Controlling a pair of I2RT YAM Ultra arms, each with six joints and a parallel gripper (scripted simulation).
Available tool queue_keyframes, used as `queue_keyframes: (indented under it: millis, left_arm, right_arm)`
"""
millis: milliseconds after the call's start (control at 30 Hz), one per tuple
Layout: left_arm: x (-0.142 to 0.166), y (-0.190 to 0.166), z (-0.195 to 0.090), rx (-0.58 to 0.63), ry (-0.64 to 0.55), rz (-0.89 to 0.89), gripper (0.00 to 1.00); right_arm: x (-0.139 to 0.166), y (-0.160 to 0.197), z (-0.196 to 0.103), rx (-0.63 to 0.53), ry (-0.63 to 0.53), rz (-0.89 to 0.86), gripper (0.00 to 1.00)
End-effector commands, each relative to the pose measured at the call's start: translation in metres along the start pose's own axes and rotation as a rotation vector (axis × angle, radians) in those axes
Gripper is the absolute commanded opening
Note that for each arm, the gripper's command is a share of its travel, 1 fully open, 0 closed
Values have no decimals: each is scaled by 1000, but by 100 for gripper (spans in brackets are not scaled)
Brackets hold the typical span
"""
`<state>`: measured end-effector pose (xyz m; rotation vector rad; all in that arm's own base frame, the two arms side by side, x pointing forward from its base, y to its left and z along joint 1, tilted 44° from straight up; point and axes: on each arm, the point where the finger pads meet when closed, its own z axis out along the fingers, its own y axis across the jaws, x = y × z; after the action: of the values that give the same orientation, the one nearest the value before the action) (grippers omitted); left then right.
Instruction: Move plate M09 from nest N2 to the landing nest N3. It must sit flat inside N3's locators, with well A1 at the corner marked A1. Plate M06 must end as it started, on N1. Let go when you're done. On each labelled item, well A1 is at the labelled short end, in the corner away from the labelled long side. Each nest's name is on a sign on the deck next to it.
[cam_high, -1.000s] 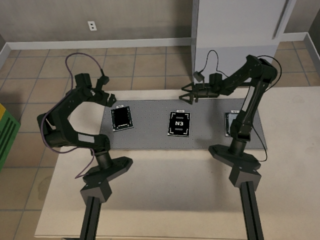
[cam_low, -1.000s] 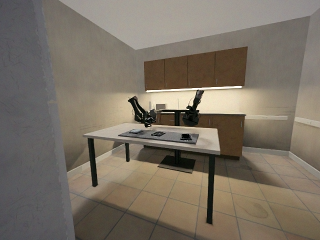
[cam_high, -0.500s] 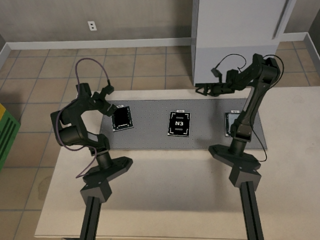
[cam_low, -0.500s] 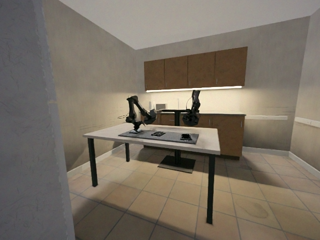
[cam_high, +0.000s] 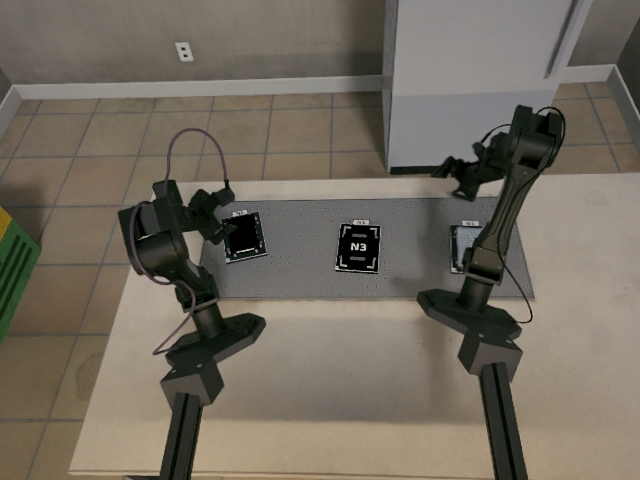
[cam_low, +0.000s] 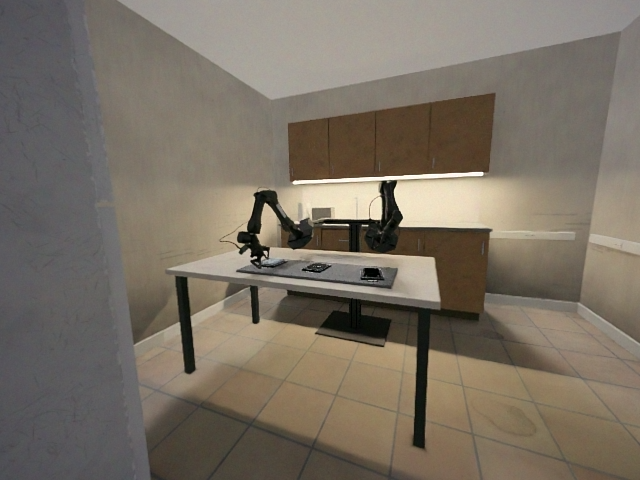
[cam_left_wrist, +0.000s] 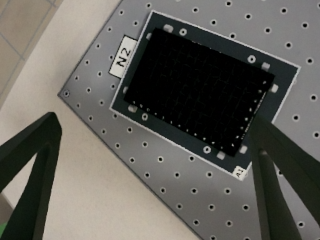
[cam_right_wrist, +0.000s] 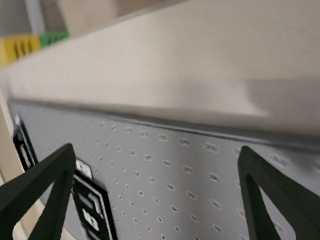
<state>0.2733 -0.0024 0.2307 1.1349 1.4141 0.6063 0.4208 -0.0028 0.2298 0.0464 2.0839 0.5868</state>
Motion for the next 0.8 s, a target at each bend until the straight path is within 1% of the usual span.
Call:
queue_keyframes:
  millis: [0,33,167,300,400,433,533,600,667,767]
  left_arm:
    - [-8,-3,4,17,-92,100,100]
    - [-8,-3,4,17,-92,100,100]
    - [-3,-9,9,29,-117,176,100]
    - [1,-15,13,41,-131,222,100]
    - [3,-18,15,49,-141,252,100]
    - [4,-19,16,52,-144,262,100]
    - [6,-22,18,57,-154,291,100]
    - [6,-22,18,57,-154,291,100]
    - [7,-24,19,61,-164,321,100]
    - [9,-26,21,68,-173,345,100]
  right_arm:
    - [-16,-8,-21,68,-5,160,100]
    - [-16,-8,-21,68,-5,160,100]
    - [-29,-40,-49,177,-53,372,100]
    - [-26,-62,-70,227,-70,547,100]
    - [-17,-81,-83,273,-75,690,100]
    - [-8,-89,-86,291,-65,745,100]
    - [2,-103,-99,322,-72,885,100]
    - [2,-103,-99,322,-72,885,100]
    - [17,-113,-108,348,-63,1034,100]
    - [33,-124,-118,370,-56,1189,100]
